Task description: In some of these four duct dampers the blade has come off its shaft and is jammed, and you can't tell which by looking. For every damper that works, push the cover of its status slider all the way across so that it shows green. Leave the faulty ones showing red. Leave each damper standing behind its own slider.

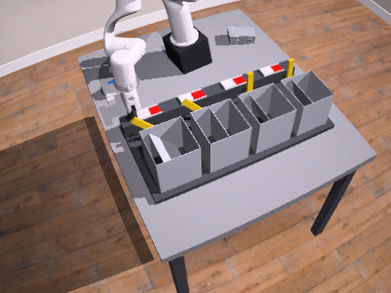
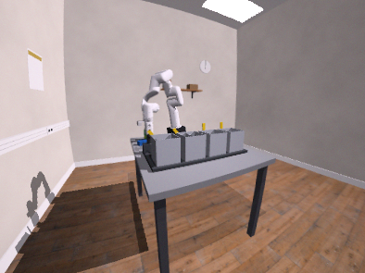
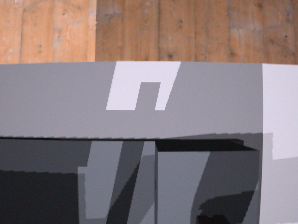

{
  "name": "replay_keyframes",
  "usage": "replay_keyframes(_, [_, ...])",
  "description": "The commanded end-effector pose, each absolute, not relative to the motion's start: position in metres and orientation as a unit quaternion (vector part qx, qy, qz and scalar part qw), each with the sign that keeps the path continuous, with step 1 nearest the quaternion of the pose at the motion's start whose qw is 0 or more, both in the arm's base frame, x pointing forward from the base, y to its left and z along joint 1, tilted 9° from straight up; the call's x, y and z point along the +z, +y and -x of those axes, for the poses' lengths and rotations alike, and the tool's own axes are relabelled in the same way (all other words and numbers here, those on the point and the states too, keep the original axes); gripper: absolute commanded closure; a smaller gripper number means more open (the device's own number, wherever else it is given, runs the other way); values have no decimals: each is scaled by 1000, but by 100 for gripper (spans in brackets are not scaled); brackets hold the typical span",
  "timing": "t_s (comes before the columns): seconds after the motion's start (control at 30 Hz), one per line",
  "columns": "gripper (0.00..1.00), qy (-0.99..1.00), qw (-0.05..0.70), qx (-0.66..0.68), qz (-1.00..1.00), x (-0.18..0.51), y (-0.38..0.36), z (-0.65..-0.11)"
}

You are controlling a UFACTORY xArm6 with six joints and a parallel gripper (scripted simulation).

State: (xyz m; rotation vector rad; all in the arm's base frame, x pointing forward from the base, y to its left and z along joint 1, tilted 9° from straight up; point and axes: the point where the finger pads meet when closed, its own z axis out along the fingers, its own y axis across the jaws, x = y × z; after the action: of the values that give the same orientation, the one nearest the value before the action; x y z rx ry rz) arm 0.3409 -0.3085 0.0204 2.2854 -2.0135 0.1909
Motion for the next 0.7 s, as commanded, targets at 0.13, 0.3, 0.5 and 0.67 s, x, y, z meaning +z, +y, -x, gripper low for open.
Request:
replay_keyframes(0.13, [100,-659,45,64,-748,21,-304,-341])
replay_keyframes(0.3, [100,-659,45,64,-748,20,-302,-341])
replay_keyframes(0.5, [100,-659,45,64,-748,20,-299,-341])
replay_keyframes(0.67, [100,-659,45,64,-748,19,-295,-340])
